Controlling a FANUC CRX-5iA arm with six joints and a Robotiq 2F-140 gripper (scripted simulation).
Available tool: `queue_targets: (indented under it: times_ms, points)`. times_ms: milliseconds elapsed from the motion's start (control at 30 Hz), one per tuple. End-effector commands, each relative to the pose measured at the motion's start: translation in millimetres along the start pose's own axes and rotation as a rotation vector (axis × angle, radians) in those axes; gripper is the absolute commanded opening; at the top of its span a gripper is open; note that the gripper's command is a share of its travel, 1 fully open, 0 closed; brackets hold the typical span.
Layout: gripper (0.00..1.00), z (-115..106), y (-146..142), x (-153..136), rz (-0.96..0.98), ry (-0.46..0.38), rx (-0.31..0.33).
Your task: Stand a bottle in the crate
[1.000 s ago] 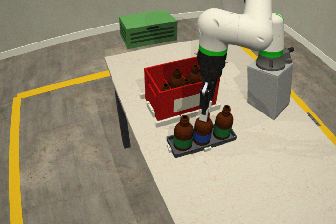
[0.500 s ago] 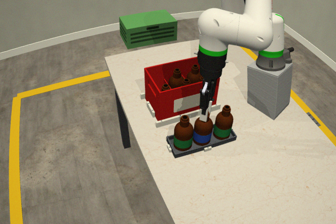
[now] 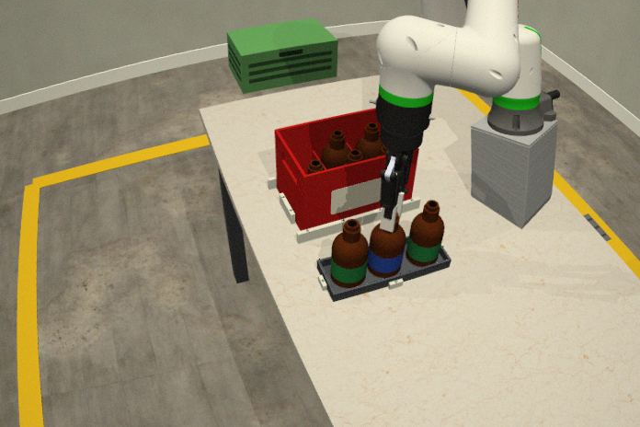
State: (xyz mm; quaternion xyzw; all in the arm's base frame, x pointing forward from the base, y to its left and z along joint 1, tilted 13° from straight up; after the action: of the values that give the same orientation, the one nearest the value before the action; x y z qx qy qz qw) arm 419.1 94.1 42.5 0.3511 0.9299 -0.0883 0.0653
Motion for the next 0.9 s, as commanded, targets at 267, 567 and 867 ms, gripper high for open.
queue_targets:
  times_ms: [267, 567, 867]
  points:
    - [0.00, 0.1, 0.0, 0.1, 0.000, 0.000, 0.000]
    - [0.00, -0.1, 0.0, 0.1, 0.000, 0.000, 0.000]
    - [0.00, -2.0, -0.1, 0.2, 0.000, 0.000, 0.000]
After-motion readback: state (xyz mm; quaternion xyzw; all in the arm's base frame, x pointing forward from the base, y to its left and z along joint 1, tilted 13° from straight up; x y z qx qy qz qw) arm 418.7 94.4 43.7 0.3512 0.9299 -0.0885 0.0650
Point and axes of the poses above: the point where the finger pads meet when closed, its own z axis out along the fingers, its own y axis across the jaws, x = y × z, the point moved 8 cm from there along -z, back along the fingers, and after that the axes turned 11 degrees about -z, right-handed, at the moved point
